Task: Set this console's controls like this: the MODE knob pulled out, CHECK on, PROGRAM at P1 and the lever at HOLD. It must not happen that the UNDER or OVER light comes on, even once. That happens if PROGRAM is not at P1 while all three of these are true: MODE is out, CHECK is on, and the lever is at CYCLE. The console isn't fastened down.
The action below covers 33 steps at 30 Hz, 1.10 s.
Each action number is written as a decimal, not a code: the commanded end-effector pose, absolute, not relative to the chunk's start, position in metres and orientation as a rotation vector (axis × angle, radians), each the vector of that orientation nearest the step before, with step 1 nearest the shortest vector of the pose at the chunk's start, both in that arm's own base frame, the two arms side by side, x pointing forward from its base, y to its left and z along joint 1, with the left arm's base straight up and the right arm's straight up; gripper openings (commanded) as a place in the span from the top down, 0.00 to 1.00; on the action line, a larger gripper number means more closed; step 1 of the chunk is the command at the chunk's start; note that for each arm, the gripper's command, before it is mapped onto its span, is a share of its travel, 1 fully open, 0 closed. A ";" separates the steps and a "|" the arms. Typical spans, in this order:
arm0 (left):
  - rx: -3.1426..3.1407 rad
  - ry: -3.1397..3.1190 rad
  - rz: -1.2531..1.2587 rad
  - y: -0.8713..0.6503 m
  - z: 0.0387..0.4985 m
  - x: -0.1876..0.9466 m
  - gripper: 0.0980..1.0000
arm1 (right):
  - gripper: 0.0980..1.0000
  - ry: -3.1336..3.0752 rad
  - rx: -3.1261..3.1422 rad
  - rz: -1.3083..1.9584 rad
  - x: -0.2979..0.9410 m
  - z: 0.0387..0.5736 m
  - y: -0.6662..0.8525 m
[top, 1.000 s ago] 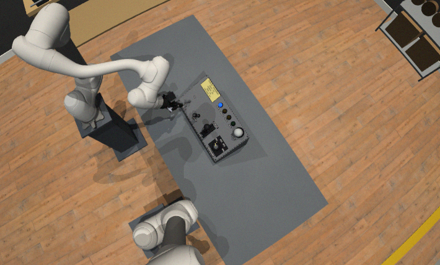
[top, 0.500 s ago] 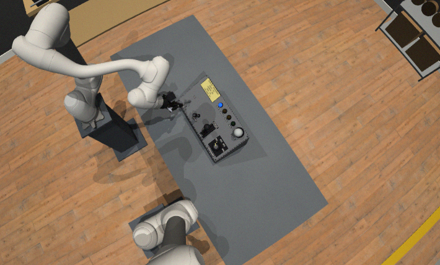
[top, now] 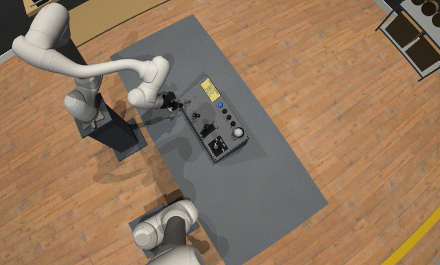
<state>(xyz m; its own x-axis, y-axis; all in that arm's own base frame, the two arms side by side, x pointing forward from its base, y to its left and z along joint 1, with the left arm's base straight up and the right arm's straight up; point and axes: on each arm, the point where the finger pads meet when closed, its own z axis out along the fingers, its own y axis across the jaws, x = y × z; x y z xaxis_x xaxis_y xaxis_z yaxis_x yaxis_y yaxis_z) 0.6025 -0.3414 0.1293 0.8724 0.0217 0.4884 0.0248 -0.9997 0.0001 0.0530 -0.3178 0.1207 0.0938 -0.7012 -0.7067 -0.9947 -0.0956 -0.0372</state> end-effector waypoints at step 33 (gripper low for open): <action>-3.034 -0.037 -0.793 -0.341 0.137 0.615 1.00 | 0.00 1.660 -1.856 0.731 0.053 0.121 -0.318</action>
<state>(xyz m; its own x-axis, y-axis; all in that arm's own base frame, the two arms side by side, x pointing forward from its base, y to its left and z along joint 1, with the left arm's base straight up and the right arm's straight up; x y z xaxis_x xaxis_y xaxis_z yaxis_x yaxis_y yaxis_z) 0.6139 -0.3411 0.1358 0.8723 0.0216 0.4885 0.0247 -0.9997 0.0001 0.0530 -0.3178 0.1207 0.0938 -0.7012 -0.7067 -0.9947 -0.0956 -0.0372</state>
